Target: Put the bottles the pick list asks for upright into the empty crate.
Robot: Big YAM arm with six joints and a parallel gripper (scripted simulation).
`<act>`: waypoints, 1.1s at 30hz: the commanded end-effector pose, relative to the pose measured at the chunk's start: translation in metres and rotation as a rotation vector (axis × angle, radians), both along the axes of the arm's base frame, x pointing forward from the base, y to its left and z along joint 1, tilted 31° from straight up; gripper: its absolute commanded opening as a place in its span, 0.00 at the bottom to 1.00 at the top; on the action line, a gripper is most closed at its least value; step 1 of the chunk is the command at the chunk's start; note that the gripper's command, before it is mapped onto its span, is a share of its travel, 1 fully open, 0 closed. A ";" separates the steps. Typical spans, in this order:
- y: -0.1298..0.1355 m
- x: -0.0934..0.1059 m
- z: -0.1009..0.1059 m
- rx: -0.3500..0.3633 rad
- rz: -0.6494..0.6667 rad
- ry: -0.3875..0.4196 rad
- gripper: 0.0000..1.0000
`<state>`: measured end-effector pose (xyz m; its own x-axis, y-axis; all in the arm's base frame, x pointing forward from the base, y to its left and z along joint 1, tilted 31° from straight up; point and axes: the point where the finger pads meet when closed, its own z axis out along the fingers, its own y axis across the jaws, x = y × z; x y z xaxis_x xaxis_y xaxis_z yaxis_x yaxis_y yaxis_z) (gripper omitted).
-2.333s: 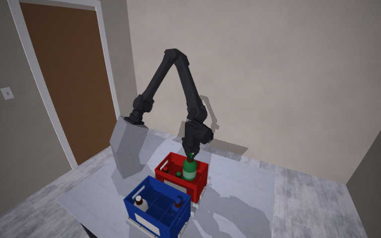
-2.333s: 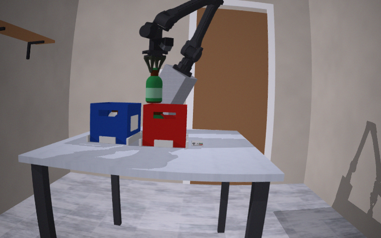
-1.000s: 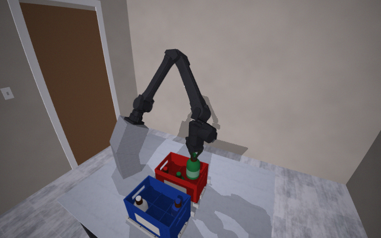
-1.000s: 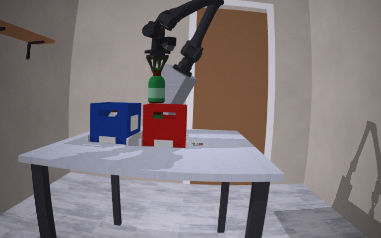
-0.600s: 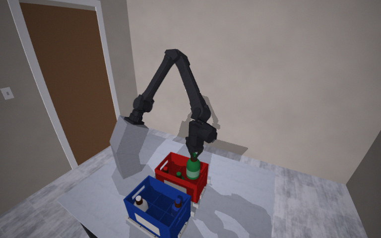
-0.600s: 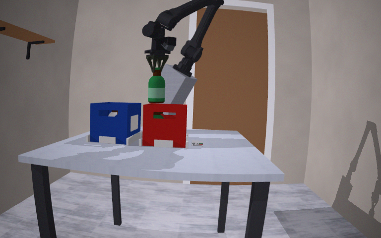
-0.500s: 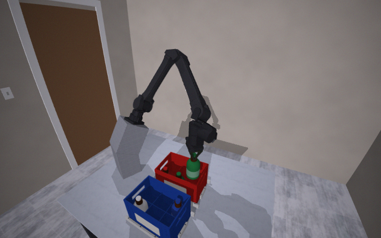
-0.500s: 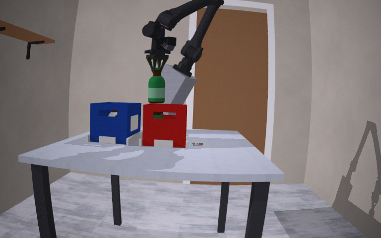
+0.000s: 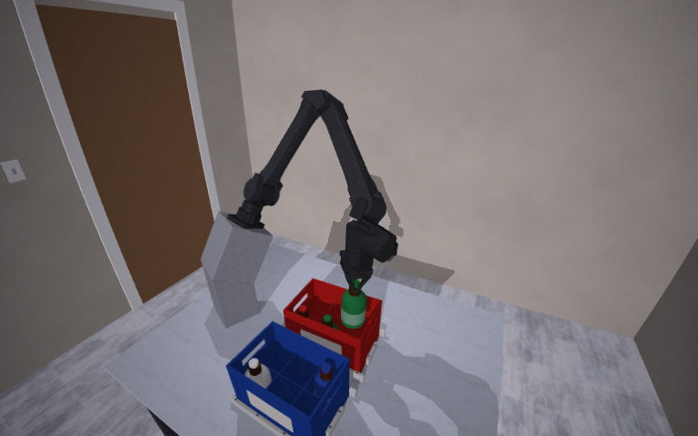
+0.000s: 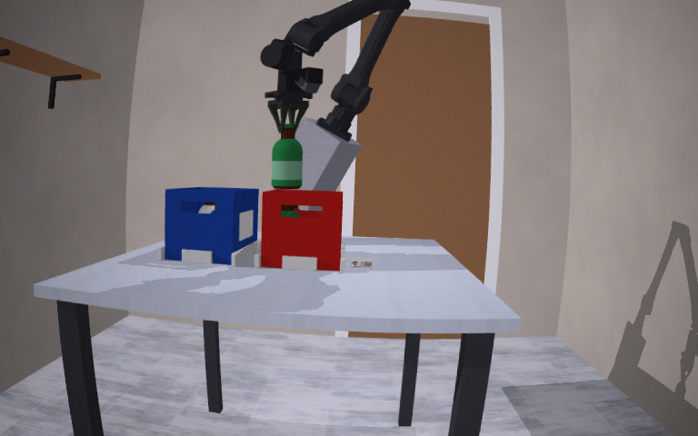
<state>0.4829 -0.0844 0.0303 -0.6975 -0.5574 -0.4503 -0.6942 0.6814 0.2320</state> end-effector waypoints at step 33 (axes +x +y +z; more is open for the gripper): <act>-0.025 0.031 0.039 -0.046 -0.022 -0.120 0.00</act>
